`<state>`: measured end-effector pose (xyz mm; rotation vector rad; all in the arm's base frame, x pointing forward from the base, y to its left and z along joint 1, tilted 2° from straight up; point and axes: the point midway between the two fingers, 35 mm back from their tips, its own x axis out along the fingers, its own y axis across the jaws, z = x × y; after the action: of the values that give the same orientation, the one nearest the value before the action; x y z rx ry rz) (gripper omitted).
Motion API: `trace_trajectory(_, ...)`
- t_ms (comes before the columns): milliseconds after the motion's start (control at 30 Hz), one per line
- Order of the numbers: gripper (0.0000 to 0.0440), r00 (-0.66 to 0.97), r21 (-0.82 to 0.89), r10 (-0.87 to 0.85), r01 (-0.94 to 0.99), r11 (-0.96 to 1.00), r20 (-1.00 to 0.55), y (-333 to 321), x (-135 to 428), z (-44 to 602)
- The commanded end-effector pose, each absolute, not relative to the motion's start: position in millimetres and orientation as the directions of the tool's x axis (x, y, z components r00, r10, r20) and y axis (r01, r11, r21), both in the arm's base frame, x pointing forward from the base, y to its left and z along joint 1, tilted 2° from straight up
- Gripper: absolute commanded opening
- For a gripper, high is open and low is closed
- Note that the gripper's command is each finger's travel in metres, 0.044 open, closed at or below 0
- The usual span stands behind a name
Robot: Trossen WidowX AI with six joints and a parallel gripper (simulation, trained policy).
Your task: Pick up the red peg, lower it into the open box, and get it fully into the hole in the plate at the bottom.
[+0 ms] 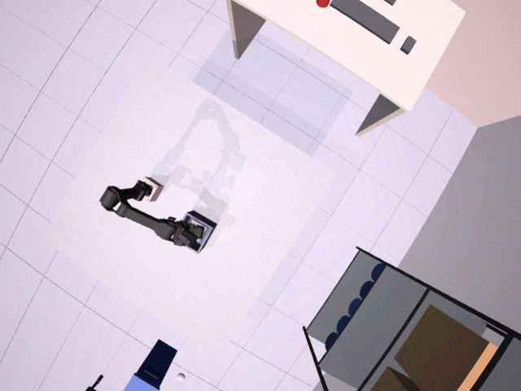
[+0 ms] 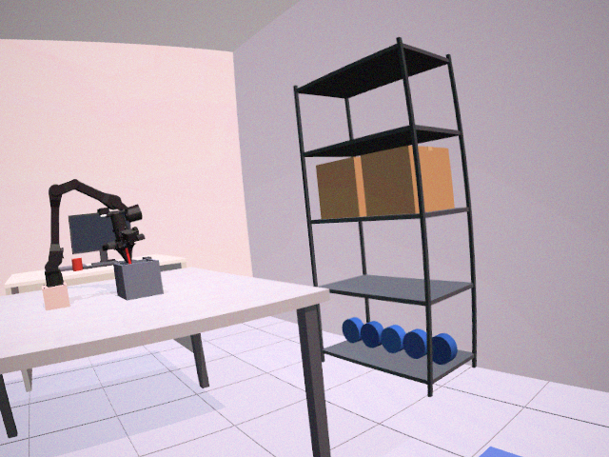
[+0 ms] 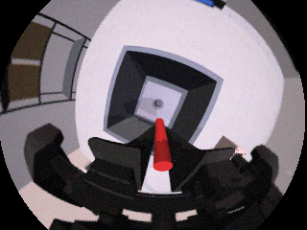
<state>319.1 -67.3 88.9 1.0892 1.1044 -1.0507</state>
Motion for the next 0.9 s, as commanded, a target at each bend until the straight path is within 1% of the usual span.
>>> trace_trajectory(0,0.0,0.138,0.123,-0.083,0.98,0.158,-0.987,-71.0,320.8,82.5)
trace_trajectory(367,0.0006,0.134,0.121,-0.067,0.977,0.174,-0.989,-85.8,328.1,62.5)
trace_trajectory(733,0.0,0.119,0.103,-0.06,0.971,0.217,-0.991,-92.2,334.4,39.5)
trace_trajectory(800,0.0007,0.112,0.096,-0.061,0.97,0.225,-0.992,-93.5,335.1,36.7)
trace_trajectory(867,0.0032,0.104,0.088,-0.059,0.969,0.232,-0.993,-94.2,335.5,33.9)
